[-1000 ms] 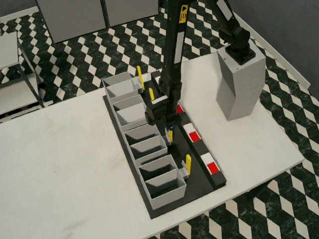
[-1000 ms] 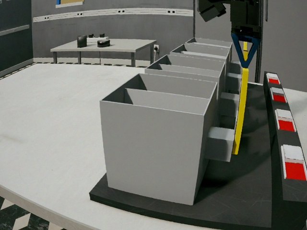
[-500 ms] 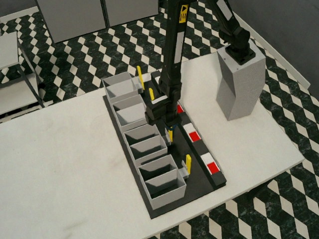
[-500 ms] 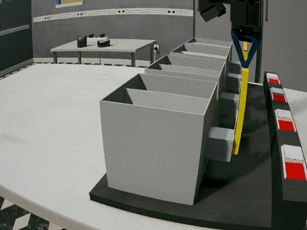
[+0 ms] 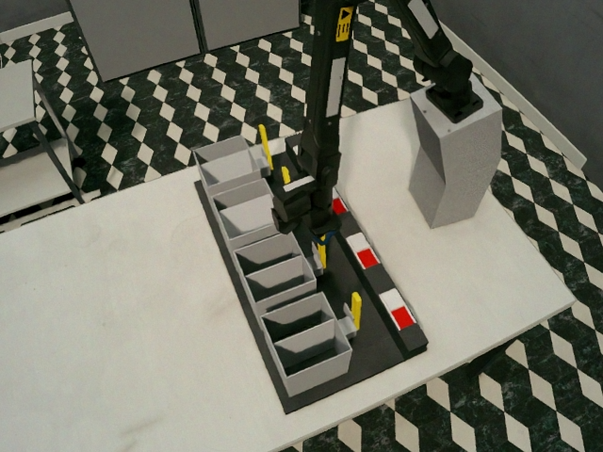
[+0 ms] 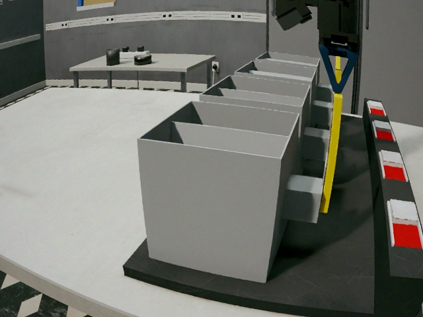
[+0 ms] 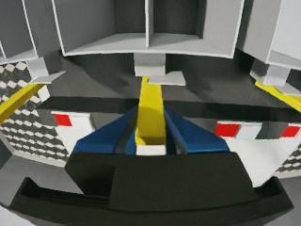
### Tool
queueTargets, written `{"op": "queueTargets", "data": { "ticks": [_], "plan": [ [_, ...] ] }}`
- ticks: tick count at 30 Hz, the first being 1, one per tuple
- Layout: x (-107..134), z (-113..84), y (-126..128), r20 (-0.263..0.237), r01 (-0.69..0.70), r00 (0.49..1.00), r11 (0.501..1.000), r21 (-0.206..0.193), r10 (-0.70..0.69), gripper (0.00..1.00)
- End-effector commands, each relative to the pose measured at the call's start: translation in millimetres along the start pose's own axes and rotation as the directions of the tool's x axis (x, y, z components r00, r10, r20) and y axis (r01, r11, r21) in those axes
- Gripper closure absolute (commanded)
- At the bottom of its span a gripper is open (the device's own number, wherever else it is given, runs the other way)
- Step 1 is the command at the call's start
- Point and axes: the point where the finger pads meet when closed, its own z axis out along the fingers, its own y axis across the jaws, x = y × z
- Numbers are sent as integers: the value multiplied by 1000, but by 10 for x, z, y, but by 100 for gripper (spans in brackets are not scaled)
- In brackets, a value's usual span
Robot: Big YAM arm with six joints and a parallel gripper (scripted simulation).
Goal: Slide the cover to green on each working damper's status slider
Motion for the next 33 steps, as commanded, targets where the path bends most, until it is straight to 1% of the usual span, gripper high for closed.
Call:
{"op": "queueTargets", "data": {
  "ticks": [1,3,18,20,27,33],
  "plan": [
    [45,66,-78,-5,1,1000,1000,-18,-1,83],
    [45,66,-78,-5,1,1000,1000,-18,-1,83],
    [-1,70,-194,5,1,1000,990,-141,-1,83],
    [-1,70,-194,5,1,1000,990,-141,-1,83],
    [-7,76,-236,6,2,1000,983,-184,-1,83],
    [-21,78,-255,9,3,1000,979,-203,-1,83]
  ]
}}
